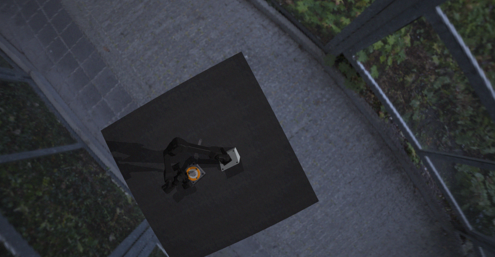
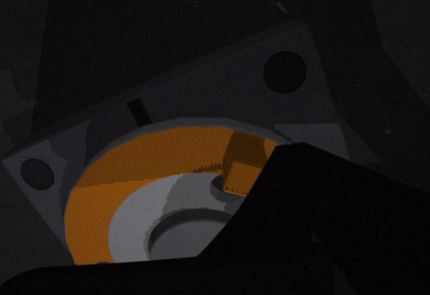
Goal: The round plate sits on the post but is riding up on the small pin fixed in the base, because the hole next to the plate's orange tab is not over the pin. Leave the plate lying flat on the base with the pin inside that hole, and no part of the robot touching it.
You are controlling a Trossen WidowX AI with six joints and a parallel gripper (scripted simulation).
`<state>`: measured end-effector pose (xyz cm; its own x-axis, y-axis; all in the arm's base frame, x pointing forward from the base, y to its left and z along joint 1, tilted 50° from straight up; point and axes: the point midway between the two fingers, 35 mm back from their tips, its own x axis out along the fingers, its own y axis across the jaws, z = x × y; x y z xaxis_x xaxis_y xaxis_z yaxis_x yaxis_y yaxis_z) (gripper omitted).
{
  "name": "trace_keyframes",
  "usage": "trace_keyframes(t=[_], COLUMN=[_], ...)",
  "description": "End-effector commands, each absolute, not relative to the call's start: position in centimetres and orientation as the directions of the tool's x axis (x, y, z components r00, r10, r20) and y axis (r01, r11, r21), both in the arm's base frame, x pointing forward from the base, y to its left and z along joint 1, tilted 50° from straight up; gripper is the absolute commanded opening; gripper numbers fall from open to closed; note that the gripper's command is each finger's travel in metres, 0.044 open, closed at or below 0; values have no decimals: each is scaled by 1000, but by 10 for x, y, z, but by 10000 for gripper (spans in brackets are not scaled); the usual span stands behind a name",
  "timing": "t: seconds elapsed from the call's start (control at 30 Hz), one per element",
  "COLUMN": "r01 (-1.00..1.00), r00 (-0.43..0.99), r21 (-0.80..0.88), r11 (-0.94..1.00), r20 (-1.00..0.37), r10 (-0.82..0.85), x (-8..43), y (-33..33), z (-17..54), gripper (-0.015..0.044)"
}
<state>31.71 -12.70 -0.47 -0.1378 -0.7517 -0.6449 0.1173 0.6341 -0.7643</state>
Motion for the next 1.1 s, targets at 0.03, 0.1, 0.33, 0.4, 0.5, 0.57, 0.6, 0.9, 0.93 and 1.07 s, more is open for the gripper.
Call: trace_keyframes(t=[0.03, 0.1, 0.33, 0.4, 0.5, 0.57, 0.6, 0.9, 0.93, 1.07], r01=[123, 123, 123, 123, 123, 123, 123, 123, 123, 123], r00=[-135, -135, -135, -135, -135, -134, -134, -134, -134, -134], r21=[-762, -762, -762, -762, -762, -762, -762, -761, -761, -761], r11=[636, 636, 636, 636, 636, 636, 636, 637, 637, 637], r20=[-647, -648, -648, -648, -648, -648, -648, -648, -648, -649], r10=[-750, -750, -750, -750, -750, -750, -750, -749, -749, -749], x=[323, 325, 329, 330, 331, 331, 332, 333, 333, 334], y=[-123, -121, -117, -116, -114, -113, -113, -108, -108, -104], z=[-8, -10, -16, -17, -20, -21, -21, -27, -27, -26], gripper=[0, 0, 0, 0, 0, 0, 0, 0, 0, 0])
